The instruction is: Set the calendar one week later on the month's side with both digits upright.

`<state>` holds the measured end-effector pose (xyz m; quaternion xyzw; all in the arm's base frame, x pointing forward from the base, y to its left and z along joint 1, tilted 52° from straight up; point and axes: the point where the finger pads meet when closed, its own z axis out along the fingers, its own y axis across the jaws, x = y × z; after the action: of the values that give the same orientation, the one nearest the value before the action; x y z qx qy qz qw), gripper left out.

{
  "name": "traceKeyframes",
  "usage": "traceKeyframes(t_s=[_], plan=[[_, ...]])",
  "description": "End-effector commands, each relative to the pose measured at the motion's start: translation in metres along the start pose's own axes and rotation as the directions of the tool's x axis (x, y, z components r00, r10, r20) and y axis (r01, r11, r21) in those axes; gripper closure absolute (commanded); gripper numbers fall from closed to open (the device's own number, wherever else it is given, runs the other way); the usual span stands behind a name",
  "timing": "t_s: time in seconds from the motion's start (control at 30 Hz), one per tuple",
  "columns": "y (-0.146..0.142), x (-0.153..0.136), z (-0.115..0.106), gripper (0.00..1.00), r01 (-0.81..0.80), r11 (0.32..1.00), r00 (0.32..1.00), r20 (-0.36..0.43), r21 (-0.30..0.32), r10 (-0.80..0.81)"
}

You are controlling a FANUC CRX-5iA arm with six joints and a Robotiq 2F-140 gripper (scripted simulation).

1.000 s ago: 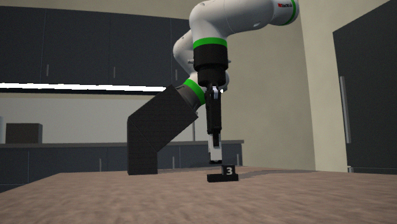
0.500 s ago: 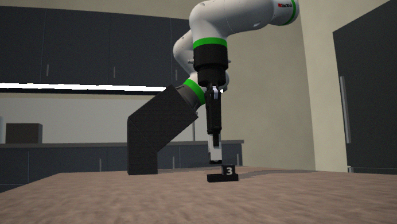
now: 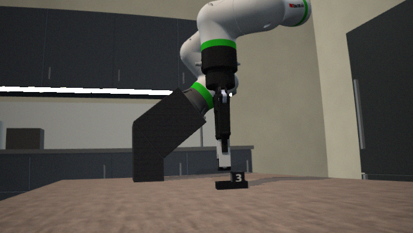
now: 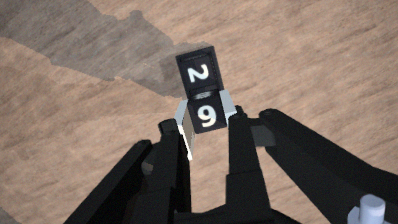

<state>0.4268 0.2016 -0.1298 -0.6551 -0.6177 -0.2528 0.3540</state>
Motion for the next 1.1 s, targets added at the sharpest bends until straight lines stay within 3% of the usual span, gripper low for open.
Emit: traceKeyframes(t_s=[0.0,1.07], plan=[[0.0,0.0,0.0,0.84,0.0,1.0,1.0,0.0,0.0,0.0],[0.0,0.0,0.02,0.84,0.0,1.0,1.0,0.0,0.0,0.0]])
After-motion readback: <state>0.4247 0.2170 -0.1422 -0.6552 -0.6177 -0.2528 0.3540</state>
